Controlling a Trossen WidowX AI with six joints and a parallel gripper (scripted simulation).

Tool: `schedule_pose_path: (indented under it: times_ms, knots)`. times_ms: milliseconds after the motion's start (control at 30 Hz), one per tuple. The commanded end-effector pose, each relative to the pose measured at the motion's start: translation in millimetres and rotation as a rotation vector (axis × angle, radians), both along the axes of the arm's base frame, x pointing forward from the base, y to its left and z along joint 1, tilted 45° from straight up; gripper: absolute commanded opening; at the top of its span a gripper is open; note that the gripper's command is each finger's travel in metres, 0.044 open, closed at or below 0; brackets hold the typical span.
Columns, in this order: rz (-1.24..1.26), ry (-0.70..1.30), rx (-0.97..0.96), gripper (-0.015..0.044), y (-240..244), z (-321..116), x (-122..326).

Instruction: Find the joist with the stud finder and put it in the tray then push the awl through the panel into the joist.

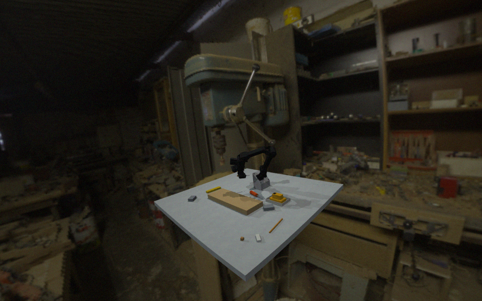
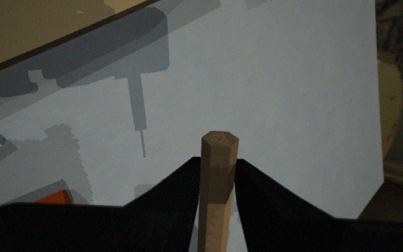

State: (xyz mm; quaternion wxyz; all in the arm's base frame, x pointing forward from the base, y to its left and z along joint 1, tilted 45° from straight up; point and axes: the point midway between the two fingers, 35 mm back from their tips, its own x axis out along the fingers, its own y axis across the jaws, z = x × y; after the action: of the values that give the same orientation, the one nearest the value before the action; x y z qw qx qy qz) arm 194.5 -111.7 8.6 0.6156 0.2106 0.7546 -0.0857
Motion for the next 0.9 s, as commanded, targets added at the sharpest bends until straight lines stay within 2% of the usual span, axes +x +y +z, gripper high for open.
schedule_pose_path:
  times_ms: [0,433,867]
  knots:
    - [-0.069,0.008,-0.094,0.0,-4.6,4.7,-5.7]
    - [-0.354,-0.032,-0.406,0.0,-17.6,22.3,-24.9]
    - [-0.687,-0.171,-0.678,0.0,-30.7,40.8,-43.6]
